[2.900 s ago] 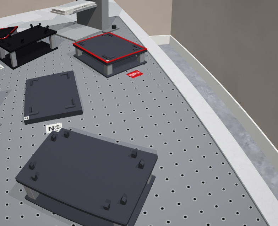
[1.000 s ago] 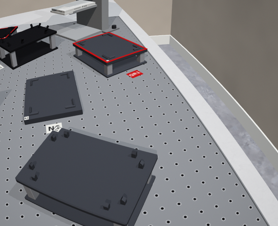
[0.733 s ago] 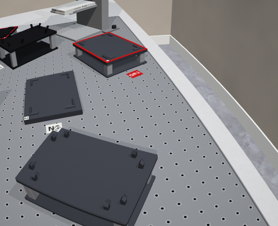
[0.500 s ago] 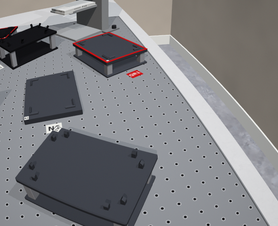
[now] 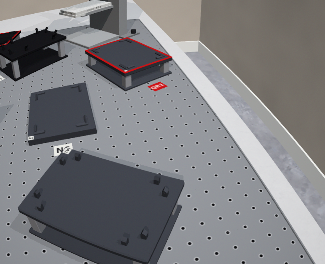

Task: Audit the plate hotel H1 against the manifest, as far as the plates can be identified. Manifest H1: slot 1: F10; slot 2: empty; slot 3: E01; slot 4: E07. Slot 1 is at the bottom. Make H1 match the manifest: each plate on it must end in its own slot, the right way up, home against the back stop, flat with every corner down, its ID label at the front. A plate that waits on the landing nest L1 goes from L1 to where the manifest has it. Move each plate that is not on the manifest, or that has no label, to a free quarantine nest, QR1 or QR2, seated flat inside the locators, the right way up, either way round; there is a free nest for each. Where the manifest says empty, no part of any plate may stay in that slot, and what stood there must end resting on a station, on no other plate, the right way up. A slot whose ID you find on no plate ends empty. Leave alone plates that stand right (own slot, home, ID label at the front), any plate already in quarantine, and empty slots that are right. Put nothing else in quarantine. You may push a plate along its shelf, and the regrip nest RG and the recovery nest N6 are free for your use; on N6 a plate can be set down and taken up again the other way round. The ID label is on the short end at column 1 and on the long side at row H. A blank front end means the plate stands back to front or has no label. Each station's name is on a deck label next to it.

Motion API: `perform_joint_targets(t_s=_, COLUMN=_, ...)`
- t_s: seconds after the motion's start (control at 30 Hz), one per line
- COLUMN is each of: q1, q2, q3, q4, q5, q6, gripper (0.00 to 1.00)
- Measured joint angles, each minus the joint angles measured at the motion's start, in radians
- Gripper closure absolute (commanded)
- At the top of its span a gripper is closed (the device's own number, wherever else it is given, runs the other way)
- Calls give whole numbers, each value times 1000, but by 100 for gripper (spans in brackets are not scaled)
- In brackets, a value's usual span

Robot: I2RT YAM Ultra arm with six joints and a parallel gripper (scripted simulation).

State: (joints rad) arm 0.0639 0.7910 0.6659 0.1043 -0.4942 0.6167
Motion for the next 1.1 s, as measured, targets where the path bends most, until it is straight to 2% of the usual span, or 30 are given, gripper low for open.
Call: perform_joint_targets(t_s=1.1, q1=-54, q2=-189, q3=-96, q4=-96, q5=-55, q6=0, gripper=14)
